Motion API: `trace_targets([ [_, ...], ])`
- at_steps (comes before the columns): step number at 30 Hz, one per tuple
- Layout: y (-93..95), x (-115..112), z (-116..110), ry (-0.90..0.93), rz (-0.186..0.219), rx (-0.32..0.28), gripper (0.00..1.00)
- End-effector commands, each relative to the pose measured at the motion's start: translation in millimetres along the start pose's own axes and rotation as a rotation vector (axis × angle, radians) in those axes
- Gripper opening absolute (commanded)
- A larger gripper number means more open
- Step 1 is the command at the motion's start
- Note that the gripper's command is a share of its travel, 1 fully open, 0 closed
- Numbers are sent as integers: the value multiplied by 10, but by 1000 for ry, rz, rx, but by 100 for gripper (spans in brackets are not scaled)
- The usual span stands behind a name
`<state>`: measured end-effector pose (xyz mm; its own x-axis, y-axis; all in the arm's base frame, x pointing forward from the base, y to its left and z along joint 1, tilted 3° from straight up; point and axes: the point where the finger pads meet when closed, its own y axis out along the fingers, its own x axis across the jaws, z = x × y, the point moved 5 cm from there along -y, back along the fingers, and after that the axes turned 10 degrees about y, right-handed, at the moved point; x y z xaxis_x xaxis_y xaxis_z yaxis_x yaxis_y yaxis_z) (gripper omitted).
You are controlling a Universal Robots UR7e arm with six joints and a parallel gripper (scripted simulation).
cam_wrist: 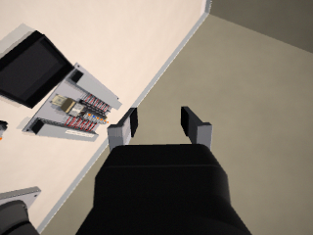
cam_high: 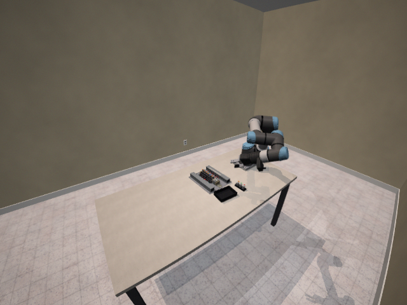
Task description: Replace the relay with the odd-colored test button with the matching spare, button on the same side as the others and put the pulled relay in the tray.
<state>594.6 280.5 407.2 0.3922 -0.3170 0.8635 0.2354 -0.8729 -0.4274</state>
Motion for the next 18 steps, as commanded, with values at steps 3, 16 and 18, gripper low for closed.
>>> trace_targets([
  [3,-4,9,-4,2,0,1,100],
  [16,149,198,-269,2,0,1,100],
  [18,250,325,-446,2,0,1,100],
])
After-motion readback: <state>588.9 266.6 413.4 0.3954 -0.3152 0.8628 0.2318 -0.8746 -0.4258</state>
